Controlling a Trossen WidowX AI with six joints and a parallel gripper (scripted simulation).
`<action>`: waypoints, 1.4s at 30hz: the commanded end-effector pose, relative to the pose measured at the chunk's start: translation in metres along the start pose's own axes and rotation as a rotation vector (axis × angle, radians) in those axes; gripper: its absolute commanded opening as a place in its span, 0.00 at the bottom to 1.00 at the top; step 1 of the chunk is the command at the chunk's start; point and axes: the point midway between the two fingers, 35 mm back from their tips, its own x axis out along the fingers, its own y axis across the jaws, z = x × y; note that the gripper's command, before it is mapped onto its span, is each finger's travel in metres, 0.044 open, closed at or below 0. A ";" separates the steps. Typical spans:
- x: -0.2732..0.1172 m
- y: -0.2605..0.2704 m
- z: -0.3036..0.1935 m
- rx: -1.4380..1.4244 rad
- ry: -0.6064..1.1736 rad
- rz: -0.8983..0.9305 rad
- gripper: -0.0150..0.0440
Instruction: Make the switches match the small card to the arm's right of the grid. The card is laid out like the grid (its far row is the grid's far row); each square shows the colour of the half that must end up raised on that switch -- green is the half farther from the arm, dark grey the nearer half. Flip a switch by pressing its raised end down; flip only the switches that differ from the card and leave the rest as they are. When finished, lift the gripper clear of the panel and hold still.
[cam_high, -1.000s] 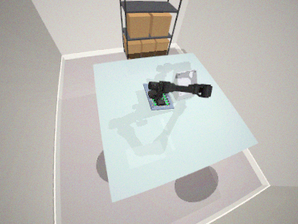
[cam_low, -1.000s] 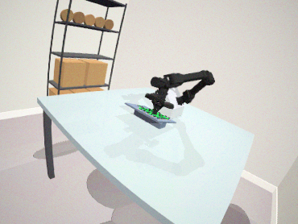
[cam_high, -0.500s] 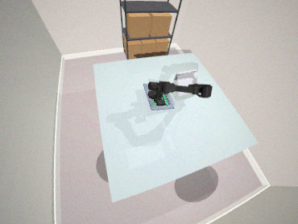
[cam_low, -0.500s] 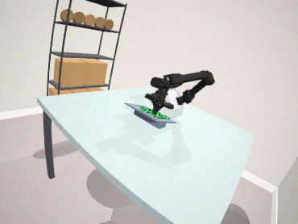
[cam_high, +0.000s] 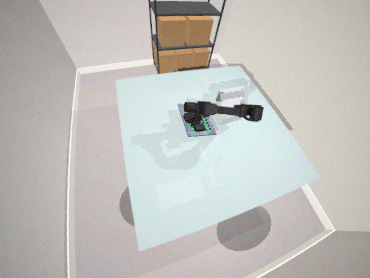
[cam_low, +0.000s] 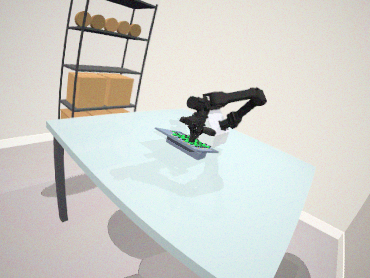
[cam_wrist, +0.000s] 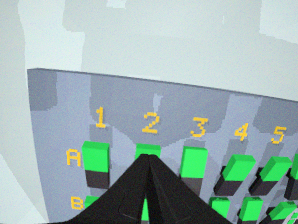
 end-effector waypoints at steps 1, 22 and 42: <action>0.001 0.000 0.000 0.005 0.000 0.003 0.25; -0.064 -0.086 -0.003 0.005 -0.026 -0.004 0.25; -0.019 -0.085 -0.001 0.004 -0.001 -0.002 0.25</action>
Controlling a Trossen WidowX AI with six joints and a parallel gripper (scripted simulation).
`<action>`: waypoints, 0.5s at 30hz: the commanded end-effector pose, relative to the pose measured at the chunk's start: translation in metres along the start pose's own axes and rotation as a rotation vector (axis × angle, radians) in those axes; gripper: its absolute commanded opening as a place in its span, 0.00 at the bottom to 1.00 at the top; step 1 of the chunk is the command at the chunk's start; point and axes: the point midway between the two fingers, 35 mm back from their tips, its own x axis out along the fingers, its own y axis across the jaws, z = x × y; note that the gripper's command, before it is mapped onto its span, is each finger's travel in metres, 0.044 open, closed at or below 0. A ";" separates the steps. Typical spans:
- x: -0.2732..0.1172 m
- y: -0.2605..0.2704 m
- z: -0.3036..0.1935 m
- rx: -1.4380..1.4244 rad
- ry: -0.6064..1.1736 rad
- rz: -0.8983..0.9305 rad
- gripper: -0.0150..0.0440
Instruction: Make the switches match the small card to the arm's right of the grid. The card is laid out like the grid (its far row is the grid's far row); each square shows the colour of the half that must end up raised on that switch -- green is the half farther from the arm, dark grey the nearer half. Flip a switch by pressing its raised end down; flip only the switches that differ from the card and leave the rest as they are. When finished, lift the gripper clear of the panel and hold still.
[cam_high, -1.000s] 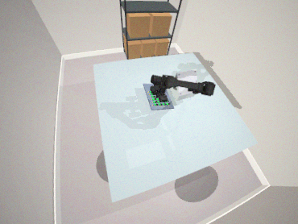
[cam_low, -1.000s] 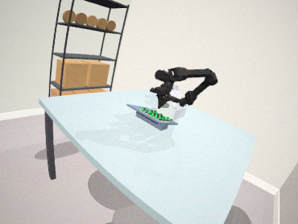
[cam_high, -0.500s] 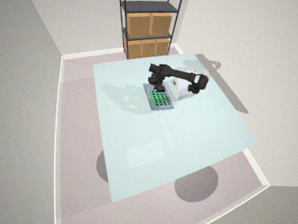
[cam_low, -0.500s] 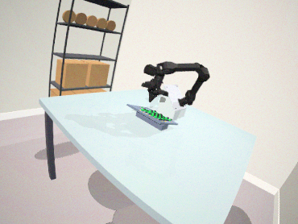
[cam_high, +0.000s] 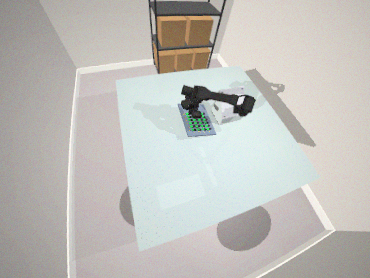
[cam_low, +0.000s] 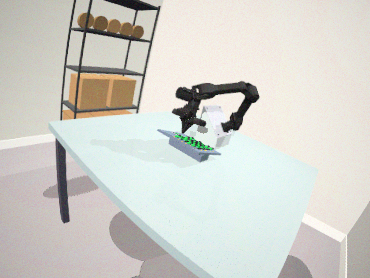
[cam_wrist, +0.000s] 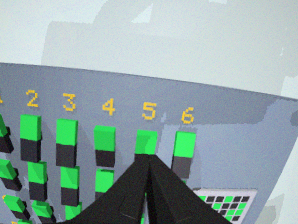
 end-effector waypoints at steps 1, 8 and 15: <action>0.006 0.000 -0.001 0.007 0.001 0.005 0.25; 0.015 0.001 -0.001 0.007 0.001 0.005 0.25; 0.019 0.001 0.000 0.007 0.001 0.006 0.25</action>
